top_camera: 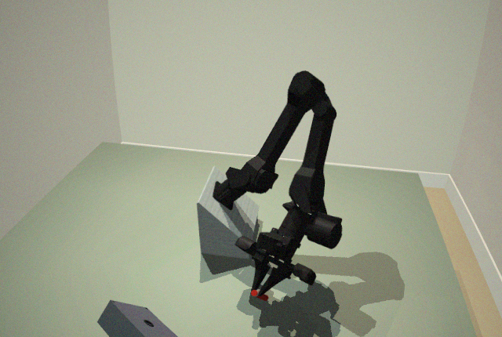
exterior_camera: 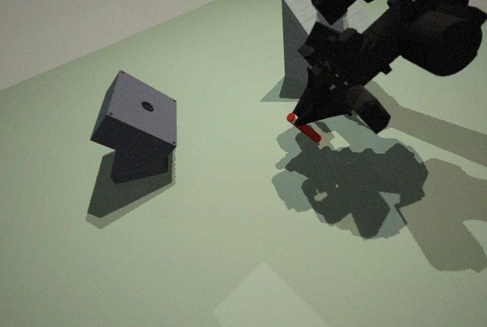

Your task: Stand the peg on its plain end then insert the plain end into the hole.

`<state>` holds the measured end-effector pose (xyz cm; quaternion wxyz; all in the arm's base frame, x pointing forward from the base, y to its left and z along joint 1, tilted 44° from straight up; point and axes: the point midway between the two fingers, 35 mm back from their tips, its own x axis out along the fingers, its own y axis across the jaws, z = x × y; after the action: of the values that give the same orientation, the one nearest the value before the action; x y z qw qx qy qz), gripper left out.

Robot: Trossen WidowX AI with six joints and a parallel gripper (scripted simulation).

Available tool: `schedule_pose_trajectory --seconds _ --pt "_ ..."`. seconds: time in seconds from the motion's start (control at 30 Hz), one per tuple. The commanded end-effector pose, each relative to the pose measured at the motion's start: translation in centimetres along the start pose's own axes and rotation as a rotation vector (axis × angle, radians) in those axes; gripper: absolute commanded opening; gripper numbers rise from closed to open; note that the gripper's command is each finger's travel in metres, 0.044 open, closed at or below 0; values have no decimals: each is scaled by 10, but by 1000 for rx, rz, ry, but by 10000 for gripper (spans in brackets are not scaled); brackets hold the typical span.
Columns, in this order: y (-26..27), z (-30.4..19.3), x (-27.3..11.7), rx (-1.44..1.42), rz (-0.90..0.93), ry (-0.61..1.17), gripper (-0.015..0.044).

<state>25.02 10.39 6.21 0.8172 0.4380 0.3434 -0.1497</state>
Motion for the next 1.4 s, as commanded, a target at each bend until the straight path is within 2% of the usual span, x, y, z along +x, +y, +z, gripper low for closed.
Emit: schedule_pose_trajectory --seconds 0.0,1.37 --pt "-1 -1 -3 5 2 -43 51" --pt "-2 -19 -24 7 -1 -397 51"
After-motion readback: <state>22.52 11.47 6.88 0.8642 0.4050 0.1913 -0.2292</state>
